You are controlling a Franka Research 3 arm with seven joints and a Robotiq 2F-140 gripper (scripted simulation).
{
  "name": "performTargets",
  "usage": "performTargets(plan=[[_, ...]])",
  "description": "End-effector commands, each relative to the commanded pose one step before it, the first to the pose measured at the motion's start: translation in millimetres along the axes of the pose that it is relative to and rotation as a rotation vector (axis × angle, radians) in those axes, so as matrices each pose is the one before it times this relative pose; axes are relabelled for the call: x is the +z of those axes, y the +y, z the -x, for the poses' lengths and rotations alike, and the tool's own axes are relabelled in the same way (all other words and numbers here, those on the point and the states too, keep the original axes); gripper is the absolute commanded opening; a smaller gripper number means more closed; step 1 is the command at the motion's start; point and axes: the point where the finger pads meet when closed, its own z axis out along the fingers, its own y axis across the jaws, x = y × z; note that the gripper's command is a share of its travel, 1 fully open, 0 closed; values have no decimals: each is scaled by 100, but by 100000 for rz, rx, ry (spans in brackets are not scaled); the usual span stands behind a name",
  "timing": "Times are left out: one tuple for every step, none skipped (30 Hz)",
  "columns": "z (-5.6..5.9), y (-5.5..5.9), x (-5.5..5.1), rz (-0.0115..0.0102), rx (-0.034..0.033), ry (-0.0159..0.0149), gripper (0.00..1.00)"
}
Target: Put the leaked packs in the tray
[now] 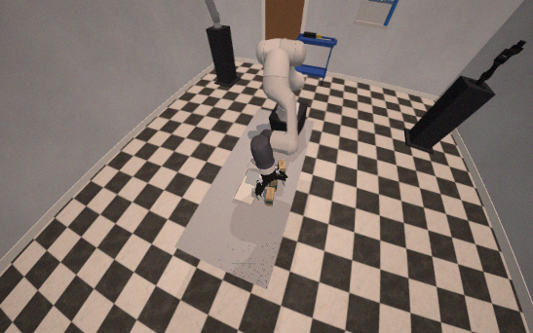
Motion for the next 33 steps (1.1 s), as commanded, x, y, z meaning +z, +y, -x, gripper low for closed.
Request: performTargets(plan=[[109,-277,-197,-1600,4034,-223,100],[0,0,0,0,0,0,100],[0,0,0,0,0,0,100],[0,0,0,0,0,0,100],[0,0,0,0,0,0,100],[0,0,0,0,0,0,100],[0,0,0,0,0,0,100],[0,0,0,0,0,0,100],[0,0,0,0,0,0,100],[0,0,0,0,0,0,100],[0,0,0,0,0,0,100],[0,0,0,0,0,0,100],[0,0,0,0,0,0,100],[0,0,0,0,0,0,100],[0,0,0,0,0,0,100],[0,0,0,0,0,0,100],[0,0,0,0,0,0,100],[-1555,1370,339,-1240,4081,2064,100],[0,0,0,0,0,0,100],[0,0,0,0,0,0,100],[0,0,0,0,0,0,100],[0,0,0,0,0,0,100],[0,0,0,0,0,0,100],[0,0,0,0,0,0,100],[0,0,0,0,0,0,100],[0,0,0,0,0,0,100],[0,0,0,0,0,0,100],[0,0,0,0,0,0,100],[0,0,0,0,0,0,100],[0,0,0,0,0,0,100],[0,0,0,0,0,0,100],[0,0,0,0,0,0,100],[0,0,0,0,0,0,100]])
